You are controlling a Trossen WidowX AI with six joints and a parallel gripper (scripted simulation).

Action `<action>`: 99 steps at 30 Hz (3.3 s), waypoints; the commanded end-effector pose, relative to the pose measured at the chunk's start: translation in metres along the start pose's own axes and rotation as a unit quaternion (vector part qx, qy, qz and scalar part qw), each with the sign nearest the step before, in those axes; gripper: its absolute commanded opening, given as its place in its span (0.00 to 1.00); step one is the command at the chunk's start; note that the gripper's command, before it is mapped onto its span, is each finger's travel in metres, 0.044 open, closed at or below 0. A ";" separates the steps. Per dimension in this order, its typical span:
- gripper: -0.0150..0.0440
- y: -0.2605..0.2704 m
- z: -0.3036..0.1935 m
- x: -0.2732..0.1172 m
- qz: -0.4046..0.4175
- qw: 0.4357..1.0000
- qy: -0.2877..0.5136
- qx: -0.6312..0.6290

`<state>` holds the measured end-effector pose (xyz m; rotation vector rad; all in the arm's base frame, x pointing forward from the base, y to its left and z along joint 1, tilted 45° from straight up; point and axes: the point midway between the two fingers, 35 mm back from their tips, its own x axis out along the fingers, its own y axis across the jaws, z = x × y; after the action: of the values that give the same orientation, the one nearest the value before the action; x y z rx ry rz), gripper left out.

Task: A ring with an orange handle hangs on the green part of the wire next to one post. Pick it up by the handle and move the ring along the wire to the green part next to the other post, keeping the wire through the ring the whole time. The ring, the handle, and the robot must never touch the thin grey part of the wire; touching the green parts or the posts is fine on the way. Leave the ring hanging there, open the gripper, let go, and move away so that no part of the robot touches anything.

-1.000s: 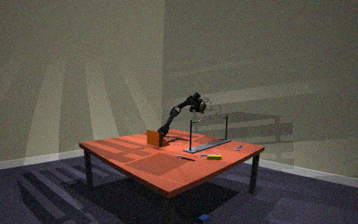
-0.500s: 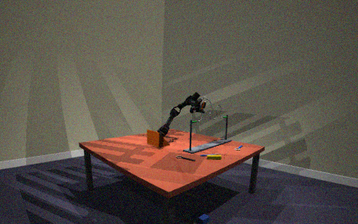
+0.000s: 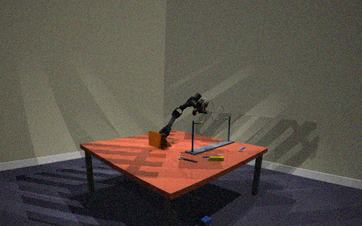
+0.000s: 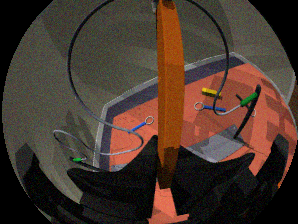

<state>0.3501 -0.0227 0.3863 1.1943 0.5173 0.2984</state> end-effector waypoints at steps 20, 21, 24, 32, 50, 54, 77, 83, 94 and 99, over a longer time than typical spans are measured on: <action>0.00 0.007 0.001 -0.002 0.066 0.991 0.014 0.120; 0.00 0.007 0.001 -0.002 0.068 0.990 0.015 0.124; 0.00 0.008 0.002 -0.002 0.077 0.987 0.016 0.139; 0.00 0.011 0.003 -0.003 0.101 0.978 0.021 0.182; 0.00 0.016 0.006 -0.005 0.153 0.948 0.032 0.276; 0.00 0.017 0.006 -0.006 0.165 0.940 0.035 0.296; 0.00 0.023 0.012 -0.010 0.229 0.882 0.048 0.410; 0.00 0.024 0.014 -0.011 0.244 0.864 0.052 0.438; 0.00 0.026 0.017 -0.013 0.273 0.827 0.058 0.488; 0.00 0.026 0.019 -0.014 0.285 0.809 0.061 0.510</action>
<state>0.3487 -0.0339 0.4202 2.3811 0.4197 0.6512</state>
